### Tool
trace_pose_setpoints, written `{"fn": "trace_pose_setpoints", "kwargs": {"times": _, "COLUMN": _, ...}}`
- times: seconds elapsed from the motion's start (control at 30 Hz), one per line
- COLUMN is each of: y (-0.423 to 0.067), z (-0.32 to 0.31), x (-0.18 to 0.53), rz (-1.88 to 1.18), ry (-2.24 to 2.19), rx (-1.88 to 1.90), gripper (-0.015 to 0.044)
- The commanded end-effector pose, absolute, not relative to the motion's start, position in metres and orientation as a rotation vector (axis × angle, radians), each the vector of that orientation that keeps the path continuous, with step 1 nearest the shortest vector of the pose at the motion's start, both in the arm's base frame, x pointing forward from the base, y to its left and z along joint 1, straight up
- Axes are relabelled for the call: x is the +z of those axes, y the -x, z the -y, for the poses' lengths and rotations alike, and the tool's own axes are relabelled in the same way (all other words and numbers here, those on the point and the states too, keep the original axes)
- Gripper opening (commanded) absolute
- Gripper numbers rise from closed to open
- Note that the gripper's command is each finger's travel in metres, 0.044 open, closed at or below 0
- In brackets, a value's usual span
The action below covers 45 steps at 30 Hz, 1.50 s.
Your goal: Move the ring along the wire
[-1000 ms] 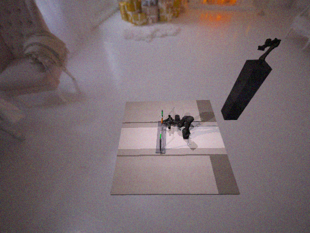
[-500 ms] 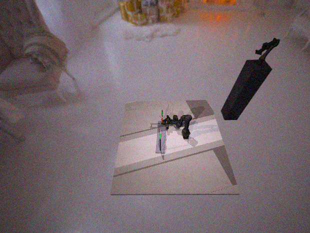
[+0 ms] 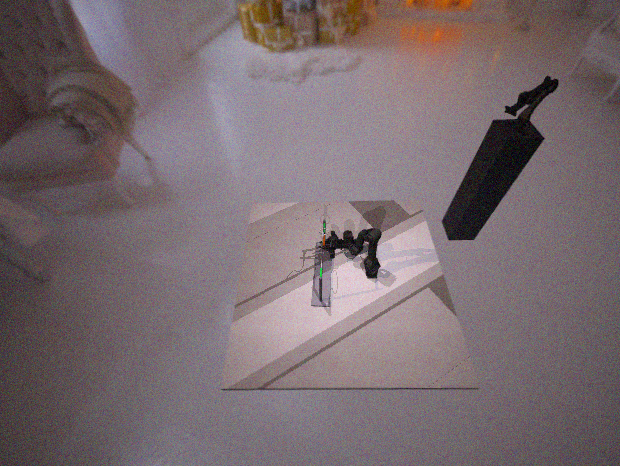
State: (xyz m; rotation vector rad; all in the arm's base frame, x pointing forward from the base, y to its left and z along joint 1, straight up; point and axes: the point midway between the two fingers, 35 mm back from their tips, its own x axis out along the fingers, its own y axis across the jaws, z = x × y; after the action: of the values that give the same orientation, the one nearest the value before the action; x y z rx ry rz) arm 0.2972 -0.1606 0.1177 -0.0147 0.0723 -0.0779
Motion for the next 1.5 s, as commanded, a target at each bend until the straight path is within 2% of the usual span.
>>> {"fn": "trace_pose_setpoints", "kwargs": {"times": 0.0, "y": -0.298, "z": 0.161, "x": 0.117, "rz": -0.073, "ry": 0.009, "rx": -0.081, "gripper": 0.016}}
{"fn": "trace_pose_setpoints", "kwargs": {"times": 0.47, "y": -0.298, "z": 0.161, "x": 0.117, "rz": -0.073, "ry": 0.009, "rx": -0.081, "gripper": 0.016}}
{"fn": "trace_pose_setpoints", "kwargs": {"times": 0.63, "y": -0.298, "z": 0.161, "x": 0.117, "rz": -0.074, "ry": 0.013, "rx": -0.078, "gripper": 0.0029}}
{"fn": "trace_pose_setpoints", "kwargs": {"times": 0.7, "y": -0.298, "z": 0.161, "x": 0.117, "rz": -0.074, "ry": 0.013, "rx": -0.078, "gripper": 0.0015}}
{"fn": "trace_pose_setpoints", "kwargs": {"times": 0.9, "y": -0.298, "z": 0.161, "x": 0.117, "rz": -0.074, "ry": 0.013, "rx": -0.078, "gripper": -0.0142}}
{"fn": "trace_pose_setpoints", "kwargs": {"times": 0.93, "y": -0.298, "z": 0.161, "x": 0.117, "rz": -0.074, "ry": 0.013, "rx": -0.078, "gripper": -0.015}}
{"fn": "trace_pose_setpoints", "kwargs": {"times": 1.47, "y": -0.298, "z": 0.161, "x": 0.132, "rz": -0.074, "ry": 0.012, "rx": -0.078, "gripper": -0.015}}
